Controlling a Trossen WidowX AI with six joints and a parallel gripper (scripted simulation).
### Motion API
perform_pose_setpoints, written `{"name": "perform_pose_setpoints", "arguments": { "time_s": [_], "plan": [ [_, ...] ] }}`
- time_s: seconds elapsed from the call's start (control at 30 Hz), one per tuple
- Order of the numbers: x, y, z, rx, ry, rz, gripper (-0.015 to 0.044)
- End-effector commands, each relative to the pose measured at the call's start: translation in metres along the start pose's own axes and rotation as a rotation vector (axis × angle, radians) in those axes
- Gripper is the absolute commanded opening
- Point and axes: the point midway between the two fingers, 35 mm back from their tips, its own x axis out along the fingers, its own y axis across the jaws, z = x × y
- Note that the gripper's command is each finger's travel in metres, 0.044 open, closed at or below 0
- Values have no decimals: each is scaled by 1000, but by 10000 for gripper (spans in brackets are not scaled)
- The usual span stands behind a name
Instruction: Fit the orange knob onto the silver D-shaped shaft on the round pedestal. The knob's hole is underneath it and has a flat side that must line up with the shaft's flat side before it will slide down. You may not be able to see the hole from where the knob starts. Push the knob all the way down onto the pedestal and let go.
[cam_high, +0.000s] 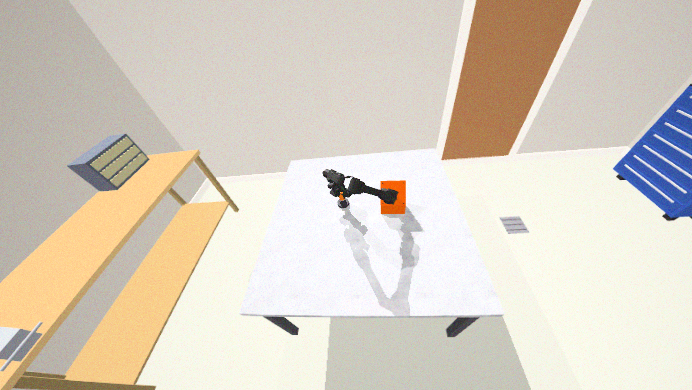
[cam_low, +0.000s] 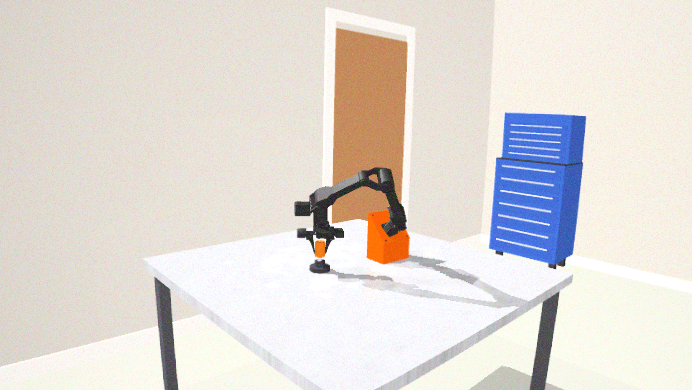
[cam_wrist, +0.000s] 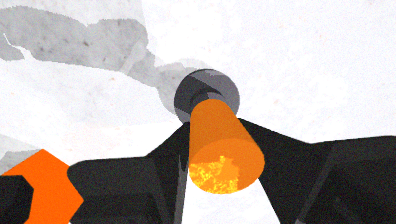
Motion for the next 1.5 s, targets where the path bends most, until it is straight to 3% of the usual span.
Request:
{"name": "perform_pose_setpoints", "arguments": {
  "time_s": [0.0,0.43,0.67,1.47],
  "plan": [
    [0,-1,1,-1,-1,0,0],
    [-5,-2,1,-11,-1,0,0],
    [-6,-3,3,-211,-1,0,0],
    [0,-8,3,-211,-1,0,0]
  ]
}}
